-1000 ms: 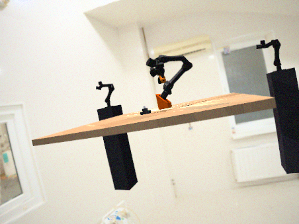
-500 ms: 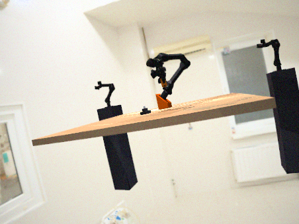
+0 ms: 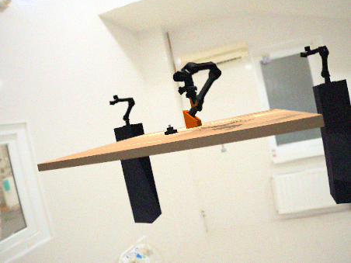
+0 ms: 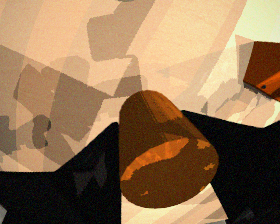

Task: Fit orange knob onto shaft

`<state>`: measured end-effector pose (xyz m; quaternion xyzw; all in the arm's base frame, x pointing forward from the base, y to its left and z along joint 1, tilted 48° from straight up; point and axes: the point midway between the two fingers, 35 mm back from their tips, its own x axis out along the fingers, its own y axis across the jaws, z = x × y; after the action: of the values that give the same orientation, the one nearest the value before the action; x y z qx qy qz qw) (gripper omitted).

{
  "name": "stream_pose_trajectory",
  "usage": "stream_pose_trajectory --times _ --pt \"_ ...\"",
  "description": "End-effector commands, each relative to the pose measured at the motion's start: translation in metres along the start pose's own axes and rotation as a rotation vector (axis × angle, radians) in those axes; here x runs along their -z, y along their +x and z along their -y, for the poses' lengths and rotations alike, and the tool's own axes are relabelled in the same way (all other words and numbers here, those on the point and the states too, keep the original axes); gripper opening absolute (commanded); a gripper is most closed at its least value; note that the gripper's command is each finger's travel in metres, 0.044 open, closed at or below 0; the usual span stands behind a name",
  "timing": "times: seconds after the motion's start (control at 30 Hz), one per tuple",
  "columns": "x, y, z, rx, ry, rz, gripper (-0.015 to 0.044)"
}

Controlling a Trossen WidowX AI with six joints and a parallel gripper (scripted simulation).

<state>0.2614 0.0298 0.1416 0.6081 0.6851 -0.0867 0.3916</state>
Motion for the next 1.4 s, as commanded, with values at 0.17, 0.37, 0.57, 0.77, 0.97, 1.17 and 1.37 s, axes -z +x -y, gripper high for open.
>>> stream_pose_trajectory --times 0.17,0.37,0.57,0.77,0.97,1.17,1.37 --pt "-0.003 0.02 -0.003 0.073 0.0 0.011 0.0" --pt "-0.007 0.048 -0.005 0.082 -0.001 0.016 0.0" --pt "-0.01 0.076 -0.005 0.088 -0.002 0.017 0.0" --pt "-0.012 0.104 -0.004 0.094 -0.004 0.012 0.0" --pt "-0.013 0.131 -0.002 0.098 -0.005 0.004 0.0" --pt "-0.013 0.143 0.0 0.1 -0.005 -0.001 0.0" --pt "-0.013 0.142 0.0 0.103 -0.011 0.002 0.0053"
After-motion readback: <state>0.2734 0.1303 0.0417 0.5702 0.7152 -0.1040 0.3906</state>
